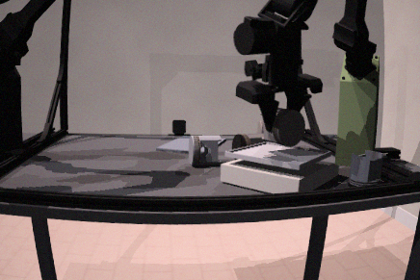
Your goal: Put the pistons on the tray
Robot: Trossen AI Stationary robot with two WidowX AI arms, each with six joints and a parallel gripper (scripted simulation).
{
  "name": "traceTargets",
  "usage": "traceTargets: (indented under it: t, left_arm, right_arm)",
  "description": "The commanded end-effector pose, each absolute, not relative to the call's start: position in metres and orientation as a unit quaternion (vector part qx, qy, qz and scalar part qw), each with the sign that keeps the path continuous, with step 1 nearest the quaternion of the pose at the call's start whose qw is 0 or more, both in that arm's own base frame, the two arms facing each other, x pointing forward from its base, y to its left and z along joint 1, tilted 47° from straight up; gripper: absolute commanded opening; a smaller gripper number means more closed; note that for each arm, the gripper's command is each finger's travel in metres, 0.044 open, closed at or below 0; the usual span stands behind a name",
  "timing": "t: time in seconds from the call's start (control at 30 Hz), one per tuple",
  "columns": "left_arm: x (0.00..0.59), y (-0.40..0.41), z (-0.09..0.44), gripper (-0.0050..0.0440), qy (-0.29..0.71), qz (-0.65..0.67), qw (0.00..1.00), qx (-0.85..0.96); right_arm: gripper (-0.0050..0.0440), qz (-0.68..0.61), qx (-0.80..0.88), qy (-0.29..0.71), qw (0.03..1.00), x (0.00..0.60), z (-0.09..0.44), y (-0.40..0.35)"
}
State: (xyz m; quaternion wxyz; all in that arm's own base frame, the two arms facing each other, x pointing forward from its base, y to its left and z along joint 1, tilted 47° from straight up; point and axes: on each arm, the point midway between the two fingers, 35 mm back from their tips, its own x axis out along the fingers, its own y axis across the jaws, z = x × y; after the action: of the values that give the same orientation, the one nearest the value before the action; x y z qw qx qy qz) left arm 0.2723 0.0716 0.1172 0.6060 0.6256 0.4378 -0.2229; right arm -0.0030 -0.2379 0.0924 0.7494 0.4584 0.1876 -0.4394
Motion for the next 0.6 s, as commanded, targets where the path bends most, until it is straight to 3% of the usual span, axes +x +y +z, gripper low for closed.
traceTargets:
  t: [0.0, 0.4, 0.43, 0.57]
  left_arm:
    - [0.275, 0.073, 0.112, 0.0158, 0.437, -0.225, 0.606, 0.626]
    - [0.282, 0.077, 0.102, 0.0158, 0.437, -0.225, 0.606, 0.626]
    - [0.282, 0.077, 0.102, 0.0378, 0.437, -0.225, 0.606, 0.626]
    - [0.282, 0.077, 0.102, 0.0378, 0.437, -0.225, 0.606, 0.626]
  right_arm:
    - [0.044, -0.438, 0.459, 0.187, 0.75, -0.002, 0.093, -0.238]
    - [0.044, -0.438, 0.459, 0.187, 0.75, -0.002, 0.093, -0.238]
    - [0.044, -0.438, 0.459, 0.187, 0.75, -0.002, 0.093, -0.238]
    - [0.044, -0.438, 0.459, 0.187, 0.75, -0.002, 0.093, -0.238]
